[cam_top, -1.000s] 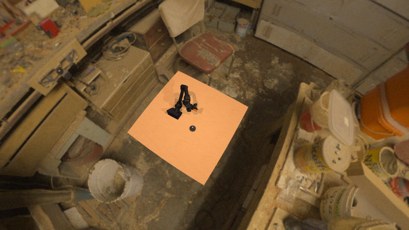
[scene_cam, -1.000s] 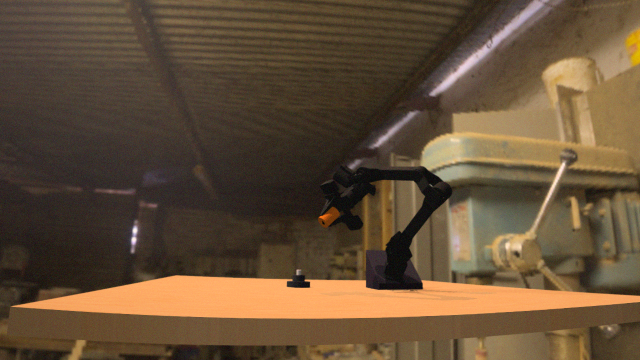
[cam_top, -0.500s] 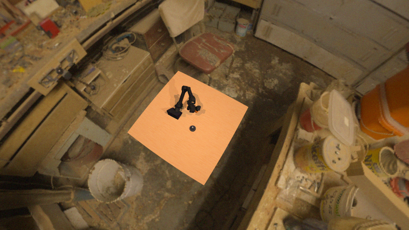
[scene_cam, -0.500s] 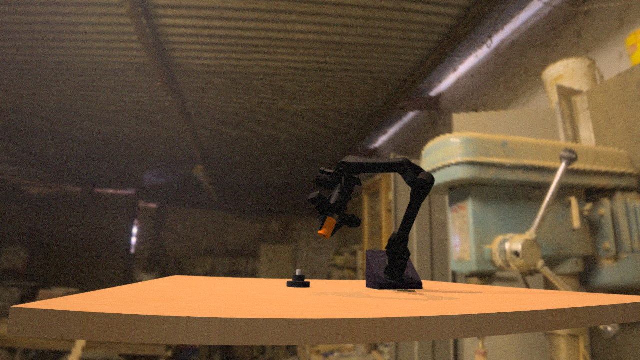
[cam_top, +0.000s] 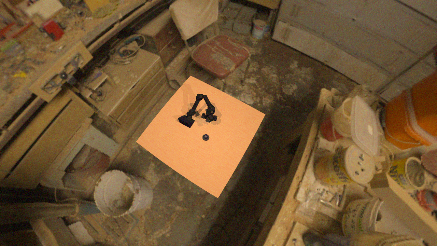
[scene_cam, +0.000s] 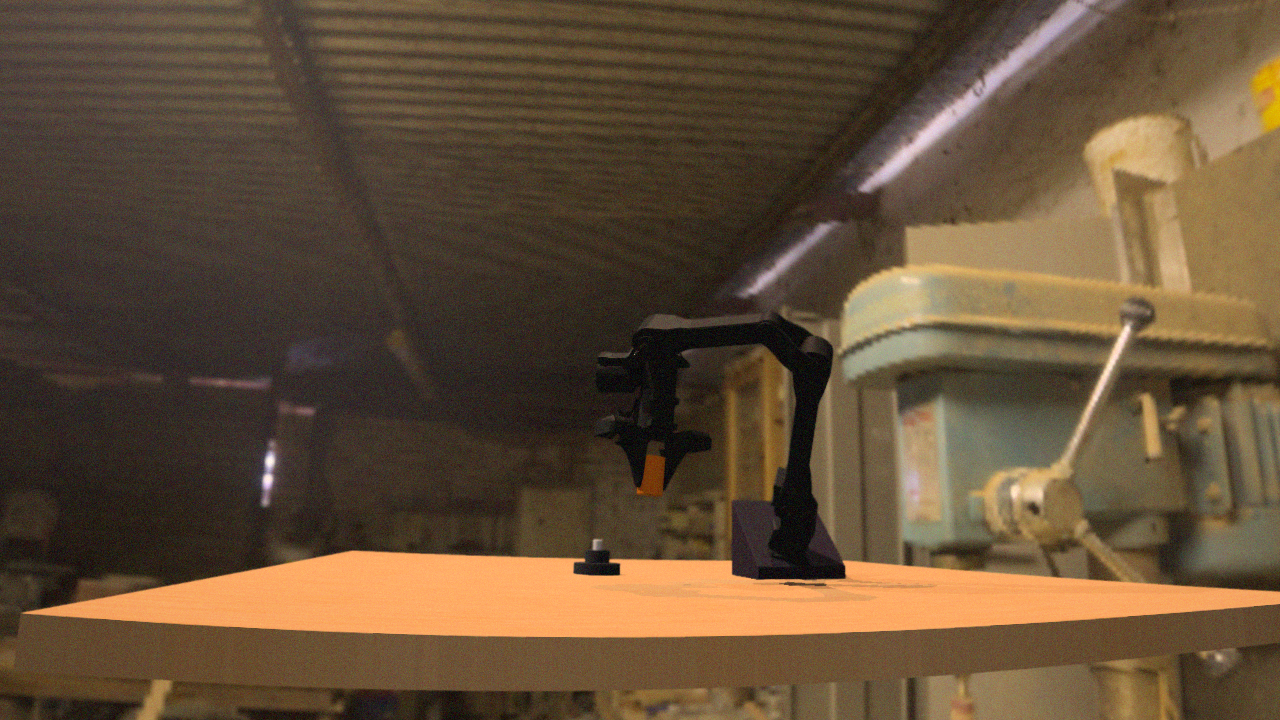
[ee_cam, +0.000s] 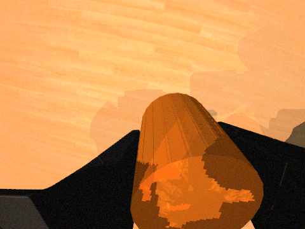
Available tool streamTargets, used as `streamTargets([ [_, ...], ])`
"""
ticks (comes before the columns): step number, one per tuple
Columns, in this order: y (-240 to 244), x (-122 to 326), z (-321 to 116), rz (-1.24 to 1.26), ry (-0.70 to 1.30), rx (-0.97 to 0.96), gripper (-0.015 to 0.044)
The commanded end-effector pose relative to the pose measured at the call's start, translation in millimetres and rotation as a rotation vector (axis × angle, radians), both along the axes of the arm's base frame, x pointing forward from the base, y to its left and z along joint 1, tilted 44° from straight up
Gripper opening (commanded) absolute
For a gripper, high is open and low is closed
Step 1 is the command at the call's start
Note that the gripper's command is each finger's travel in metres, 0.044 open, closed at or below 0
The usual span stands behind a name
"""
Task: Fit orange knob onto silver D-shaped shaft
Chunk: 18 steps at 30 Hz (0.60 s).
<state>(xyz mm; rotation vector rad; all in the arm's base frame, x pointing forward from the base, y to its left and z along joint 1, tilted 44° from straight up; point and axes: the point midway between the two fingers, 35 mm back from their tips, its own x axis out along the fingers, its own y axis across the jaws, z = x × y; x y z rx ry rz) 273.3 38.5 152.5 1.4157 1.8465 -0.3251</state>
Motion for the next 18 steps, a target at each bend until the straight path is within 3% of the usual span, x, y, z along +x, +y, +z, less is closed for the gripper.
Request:
streamTargets([
  [1,3,1,-6,0.012,0.015,-0.015,0.0],
  [18,56,2,-64,0.052,0.01,-0.03,0.0],
])
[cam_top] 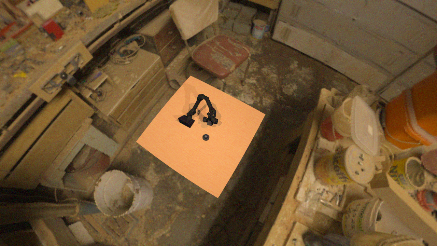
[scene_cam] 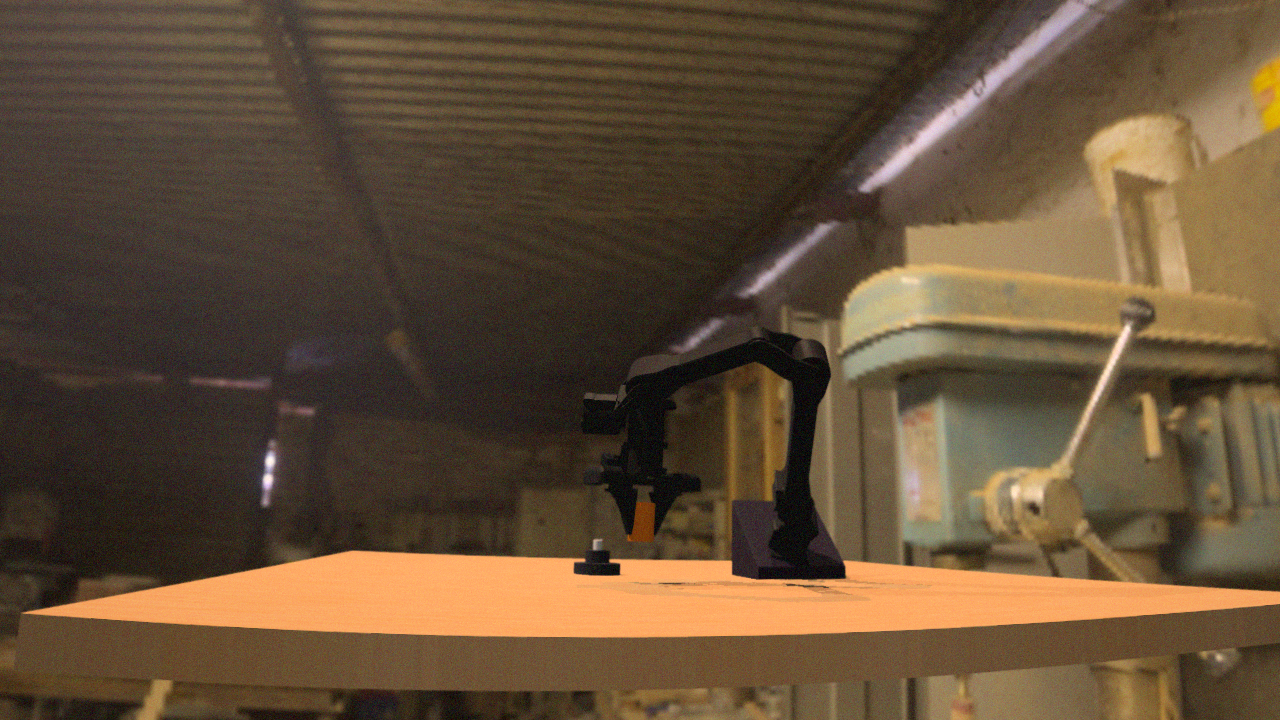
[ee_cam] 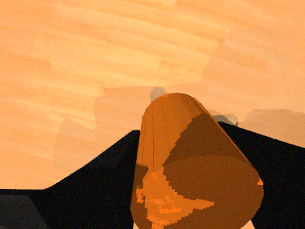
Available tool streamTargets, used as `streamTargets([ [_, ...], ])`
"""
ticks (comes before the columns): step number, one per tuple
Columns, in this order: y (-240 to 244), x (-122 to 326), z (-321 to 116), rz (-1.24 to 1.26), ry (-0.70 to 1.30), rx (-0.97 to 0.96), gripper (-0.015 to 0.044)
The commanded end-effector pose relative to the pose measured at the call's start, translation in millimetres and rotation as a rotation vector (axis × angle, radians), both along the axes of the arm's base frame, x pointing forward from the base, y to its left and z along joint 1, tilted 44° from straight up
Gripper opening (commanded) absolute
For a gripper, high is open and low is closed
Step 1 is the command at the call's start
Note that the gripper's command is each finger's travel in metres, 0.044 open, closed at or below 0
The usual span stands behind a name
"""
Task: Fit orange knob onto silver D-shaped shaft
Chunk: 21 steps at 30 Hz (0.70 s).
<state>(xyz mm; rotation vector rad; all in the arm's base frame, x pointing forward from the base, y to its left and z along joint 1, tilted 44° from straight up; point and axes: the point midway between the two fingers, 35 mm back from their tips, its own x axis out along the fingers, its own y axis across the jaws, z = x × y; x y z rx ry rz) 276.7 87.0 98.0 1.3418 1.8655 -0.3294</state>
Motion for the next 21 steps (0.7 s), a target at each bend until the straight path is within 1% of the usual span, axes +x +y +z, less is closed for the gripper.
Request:
streamTargets([
  [1,11,-1,-13,0.003,0.01,0.004,0.0],
  [10,42,-5,-43,0.027,0.008,0.006,0.0],
  [17,45,-7,-45,0.029,0.009,0.007,0.0],
  [21,44,-6,-44,0.034,0.004,0.003,0.0105],
])
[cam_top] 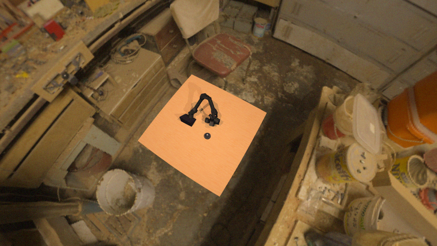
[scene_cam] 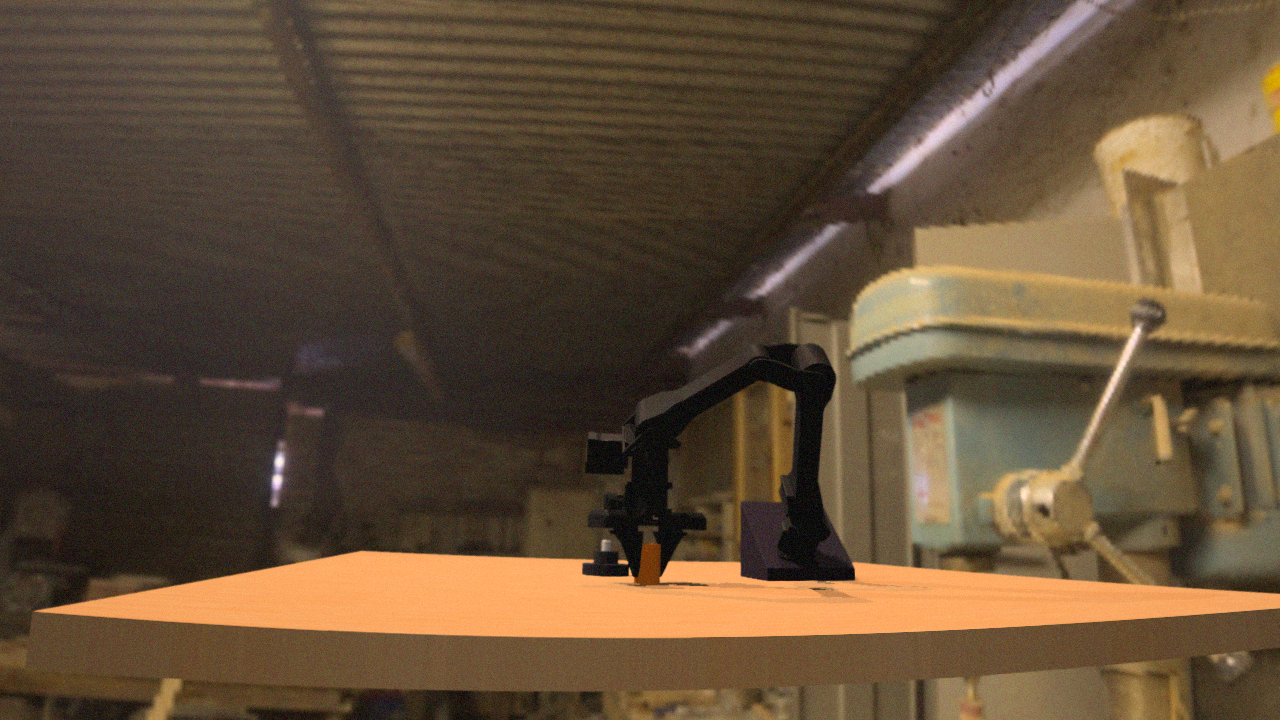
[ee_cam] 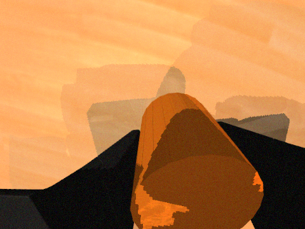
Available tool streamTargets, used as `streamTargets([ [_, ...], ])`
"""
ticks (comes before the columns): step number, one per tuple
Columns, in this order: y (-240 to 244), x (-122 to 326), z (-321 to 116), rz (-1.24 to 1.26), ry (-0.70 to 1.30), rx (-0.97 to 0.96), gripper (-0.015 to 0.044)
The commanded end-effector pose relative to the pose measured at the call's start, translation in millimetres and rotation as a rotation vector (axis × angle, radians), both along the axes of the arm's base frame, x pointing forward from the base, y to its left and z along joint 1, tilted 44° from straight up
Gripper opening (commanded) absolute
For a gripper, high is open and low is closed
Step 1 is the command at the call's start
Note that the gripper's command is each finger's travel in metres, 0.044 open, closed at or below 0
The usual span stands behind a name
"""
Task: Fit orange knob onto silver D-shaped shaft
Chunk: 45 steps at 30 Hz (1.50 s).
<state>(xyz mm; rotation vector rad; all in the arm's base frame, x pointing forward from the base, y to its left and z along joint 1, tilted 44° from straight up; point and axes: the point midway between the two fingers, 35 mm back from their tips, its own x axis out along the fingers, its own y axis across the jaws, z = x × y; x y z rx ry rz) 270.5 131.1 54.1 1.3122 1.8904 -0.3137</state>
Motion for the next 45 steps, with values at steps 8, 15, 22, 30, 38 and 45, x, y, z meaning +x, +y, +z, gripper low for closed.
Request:
streamTargets([
  [8,0,0,0,0.001,-0.001,0.0,0.024],
  [15,0,0,0,0.001,-0.001,0.0,0.024],
  [22,-2,1,2,0.001,-0.001,-0.001,0.0266],
  [30,-55,12,58,-0.004,0.004,0.0,0.044],
  [38,-45,10,46,-0.004,0.004,0.001,0.044],
  [45,-40,10,40,-0.004,0.004,0.0,0.044],
])
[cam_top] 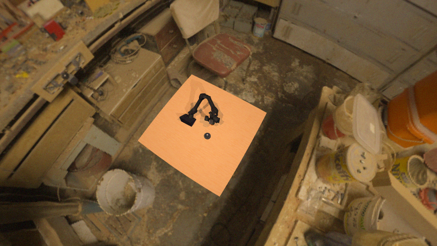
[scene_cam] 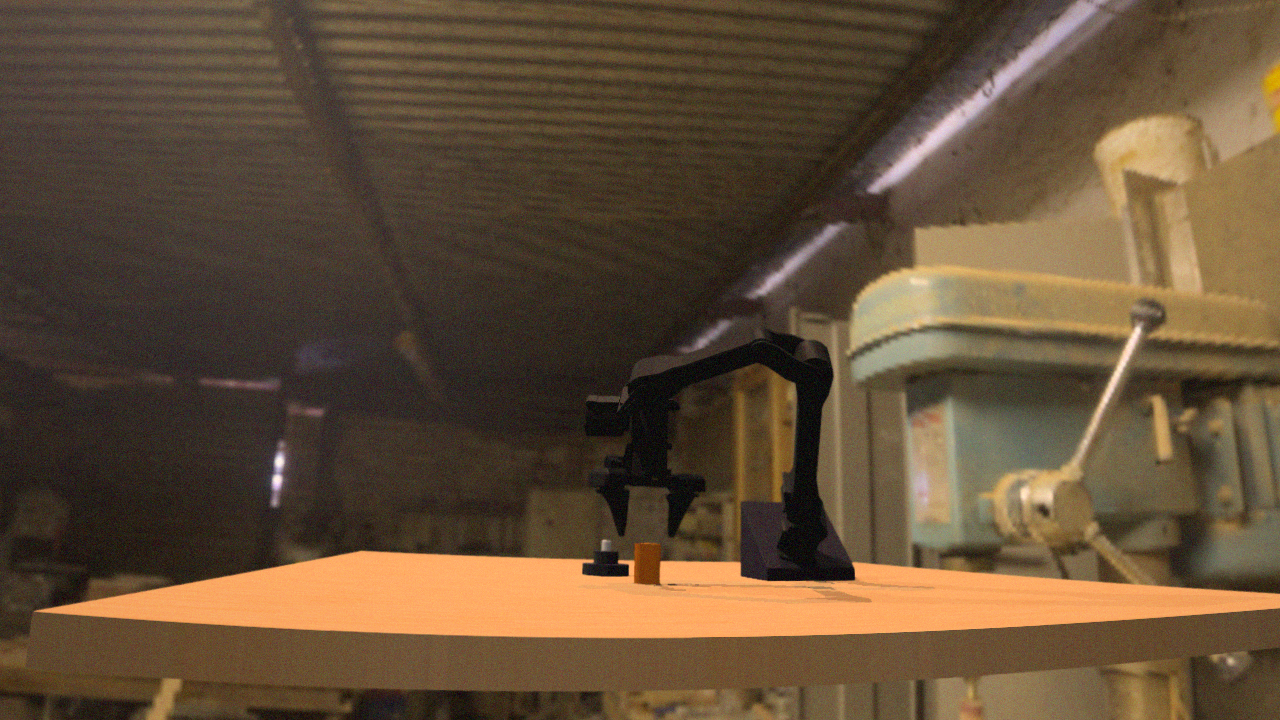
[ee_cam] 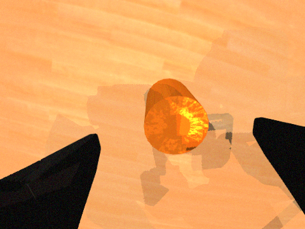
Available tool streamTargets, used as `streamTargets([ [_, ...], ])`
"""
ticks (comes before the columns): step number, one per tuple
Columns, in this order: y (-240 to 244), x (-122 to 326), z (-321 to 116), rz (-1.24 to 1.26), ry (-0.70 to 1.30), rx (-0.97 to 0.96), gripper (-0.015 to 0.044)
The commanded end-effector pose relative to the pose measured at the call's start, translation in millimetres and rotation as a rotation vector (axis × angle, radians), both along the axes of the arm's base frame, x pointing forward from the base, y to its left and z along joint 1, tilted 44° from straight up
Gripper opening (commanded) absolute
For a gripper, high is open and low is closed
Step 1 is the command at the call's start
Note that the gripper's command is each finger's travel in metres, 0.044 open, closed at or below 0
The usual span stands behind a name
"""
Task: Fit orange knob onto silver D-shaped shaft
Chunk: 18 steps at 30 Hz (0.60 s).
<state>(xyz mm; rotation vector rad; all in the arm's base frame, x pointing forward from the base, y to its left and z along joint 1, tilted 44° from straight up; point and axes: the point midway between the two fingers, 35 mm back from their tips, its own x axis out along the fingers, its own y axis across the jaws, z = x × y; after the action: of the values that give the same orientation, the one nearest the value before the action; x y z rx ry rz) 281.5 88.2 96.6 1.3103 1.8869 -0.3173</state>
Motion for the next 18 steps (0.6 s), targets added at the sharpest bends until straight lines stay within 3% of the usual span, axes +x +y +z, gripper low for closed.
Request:
streamTargets([
  [1,4,-1,-4,-0.003,0.005,0.004,0.044],
  [18,23,-4,-24,-0.003,0.004,0.004,0.044],
])
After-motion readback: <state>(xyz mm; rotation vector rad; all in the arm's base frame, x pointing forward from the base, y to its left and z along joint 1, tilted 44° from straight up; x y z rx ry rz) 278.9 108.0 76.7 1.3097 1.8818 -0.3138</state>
